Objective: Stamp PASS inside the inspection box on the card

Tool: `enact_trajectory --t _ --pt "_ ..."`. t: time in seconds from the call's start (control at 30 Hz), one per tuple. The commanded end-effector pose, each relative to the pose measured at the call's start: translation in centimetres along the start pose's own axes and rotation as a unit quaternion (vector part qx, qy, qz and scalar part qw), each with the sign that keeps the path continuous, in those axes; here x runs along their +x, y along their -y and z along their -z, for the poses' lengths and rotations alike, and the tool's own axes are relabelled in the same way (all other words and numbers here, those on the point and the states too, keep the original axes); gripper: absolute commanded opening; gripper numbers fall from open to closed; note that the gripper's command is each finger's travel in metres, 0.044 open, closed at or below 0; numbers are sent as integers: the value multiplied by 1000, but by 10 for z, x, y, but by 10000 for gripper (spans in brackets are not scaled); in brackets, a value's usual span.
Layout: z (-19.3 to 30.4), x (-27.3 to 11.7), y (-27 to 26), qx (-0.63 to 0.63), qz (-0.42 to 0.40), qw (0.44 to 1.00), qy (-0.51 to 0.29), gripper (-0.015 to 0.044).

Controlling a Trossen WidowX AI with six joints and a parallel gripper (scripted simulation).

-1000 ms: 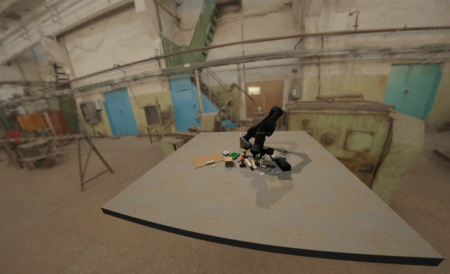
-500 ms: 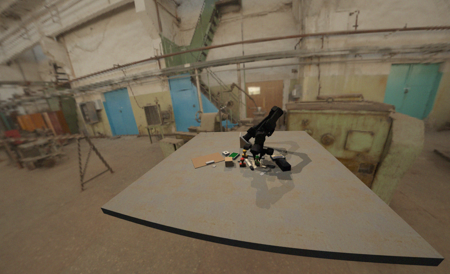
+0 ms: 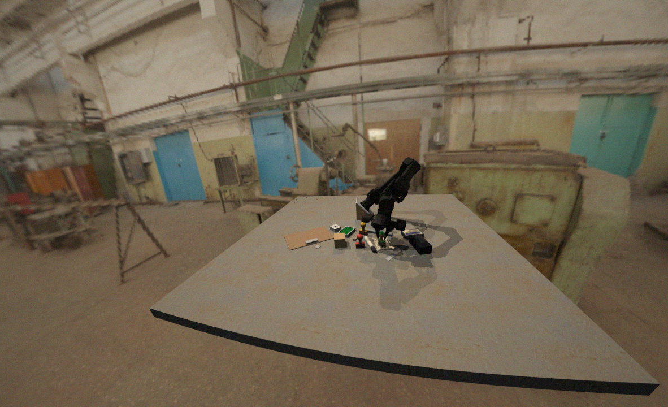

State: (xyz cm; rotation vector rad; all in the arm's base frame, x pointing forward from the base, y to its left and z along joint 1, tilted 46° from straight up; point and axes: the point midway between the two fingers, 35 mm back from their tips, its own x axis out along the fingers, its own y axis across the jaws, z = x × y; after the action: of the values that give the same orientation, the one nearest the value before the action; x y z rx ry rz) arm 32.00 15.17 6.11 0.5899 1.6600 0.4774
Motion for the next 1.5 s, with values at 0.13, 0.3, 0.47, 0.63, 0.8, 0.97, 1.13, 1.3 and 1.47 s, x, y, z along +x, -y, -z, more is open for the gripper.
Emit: enact_trajectory --t 0.13,0.3,0.47,0.63,0.8,0.97,1.13,1.3,1.47 --pt "0 -2 -2 -2 -2 1000 -2 0" --pt "0 -5 -1 -2 -2 1000 -2 0" --pt "0 -7 -1 -2 -2 1000 -2 0" --pt "0 -9 -1 -2 -2 1000 -2 0" --pt "-2 -16 0 -2 -1 1000 -2 0" --pt "-3 -24 0 -2 -1 1000 -2 0" --pt "-4 -32 1 -2 0 1000 -1 0" --pt "-5 -40 2 -2 0 1000 -1 0" --pt "-5 -48 3 -2 0 1000 -1 0"
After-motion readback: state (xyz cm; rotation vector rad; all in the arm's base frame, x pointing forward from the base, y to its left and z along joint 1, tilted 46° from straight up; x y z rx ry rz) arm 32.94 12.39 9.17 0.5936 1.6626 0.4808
